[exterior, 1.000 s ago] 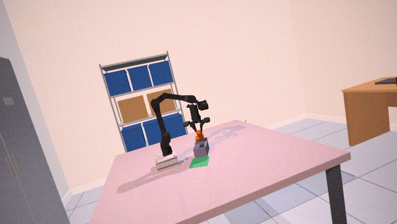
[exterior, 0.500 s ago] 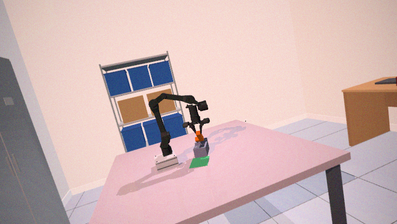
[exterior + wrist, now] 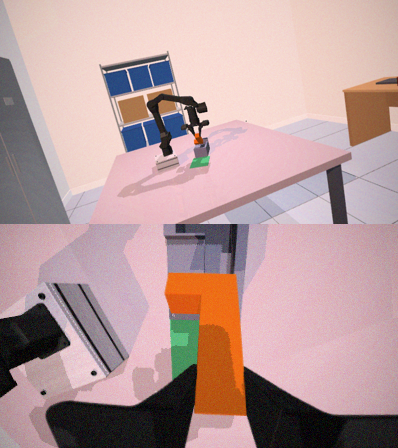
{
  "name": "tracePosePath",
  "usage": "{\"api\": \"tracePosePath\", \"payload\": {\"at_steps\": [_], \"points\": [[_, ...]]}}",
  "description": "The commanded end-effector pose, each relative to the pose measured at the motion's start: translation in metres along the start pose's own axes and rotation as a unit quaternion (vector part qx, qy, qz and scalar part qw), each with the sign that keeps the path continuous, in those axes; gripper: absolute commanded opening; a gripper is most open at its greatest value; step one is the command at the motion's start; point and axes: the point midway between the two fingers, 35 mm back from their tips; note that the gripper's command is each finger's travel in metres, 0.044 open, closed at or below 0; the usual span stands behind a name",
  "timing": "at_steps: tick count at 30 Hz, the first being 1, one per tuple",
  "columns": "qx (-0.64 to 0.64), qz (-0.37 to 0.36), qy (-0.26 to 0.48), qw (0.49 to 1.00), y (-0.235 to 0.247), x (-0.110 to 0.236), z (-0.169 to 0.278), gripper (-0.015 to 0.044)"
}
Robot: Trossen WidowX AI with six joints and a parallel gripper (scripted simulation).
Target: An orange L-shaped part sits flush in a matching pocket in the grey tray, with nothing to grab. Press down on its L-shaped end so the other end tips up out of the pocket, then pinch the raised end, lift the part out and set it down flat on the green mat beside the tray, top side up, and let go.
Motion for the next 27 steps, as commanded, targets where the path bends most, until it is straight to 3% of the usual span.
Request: {"api": "tracePosePath", "payload": {"at_steps": [1,18,27], "points": [[0.002,0.001,0.002,1.0,0.0,0.0,0.018,0.0],[0.002,0.001,0.005,1.0,-0.003,0.0,0.079,0.0],[0.002,0.001,0.005,1.0,-0.003,-0.002,0.082,0.0]]}}
Point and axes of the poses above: the point midway between the two fingers, 35 mm back from their tips, its own x axis back along the fingers, its own y axis across the jaws, z = x × y, and after that the axes turned 10 degrees about -x, right-handed
